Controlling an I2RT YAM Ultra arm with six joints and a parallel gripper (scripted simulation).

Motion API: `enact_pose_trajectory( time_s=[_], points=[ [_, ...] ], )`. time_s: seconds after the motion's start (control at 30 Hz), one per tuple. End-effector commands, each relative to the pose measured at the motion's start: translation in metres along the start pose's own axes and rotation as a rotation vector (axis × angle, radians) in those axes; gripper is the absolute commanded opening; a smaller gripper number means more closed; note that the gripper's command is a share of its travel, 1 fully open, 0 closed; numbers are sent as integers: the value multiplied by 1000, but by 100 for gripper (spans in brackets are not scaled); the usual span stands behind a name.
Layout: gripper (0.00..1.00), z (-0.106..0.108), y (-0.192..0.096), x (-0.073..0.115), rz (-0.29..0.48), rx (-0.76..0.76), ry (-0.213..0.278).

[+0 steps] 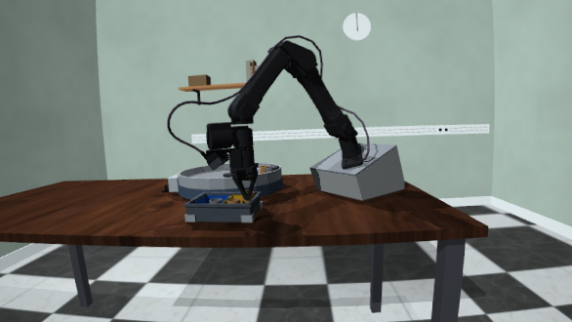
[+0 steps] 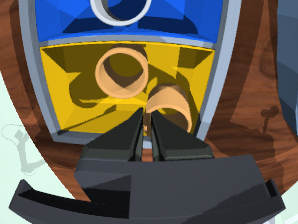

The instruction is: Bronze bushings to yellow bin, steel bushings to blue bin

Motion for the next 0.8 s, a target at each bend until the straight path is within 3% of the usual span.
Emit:
enact_pose_trajectory(
  time_s=[0.0,0.07,0.77],
  points=[
    [0,7,6,2,-29,2,17],
    [0,9,8,10,-49,2,30],
    [0,9,8,10,-47,3,29]
  ],
)
Point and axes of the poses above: the point where the finger pads meet when closed, its own x axis back along the fingers, its own z axis across the jaws, y = z × x, the point moved 3 cm from there along x, back along the fingers
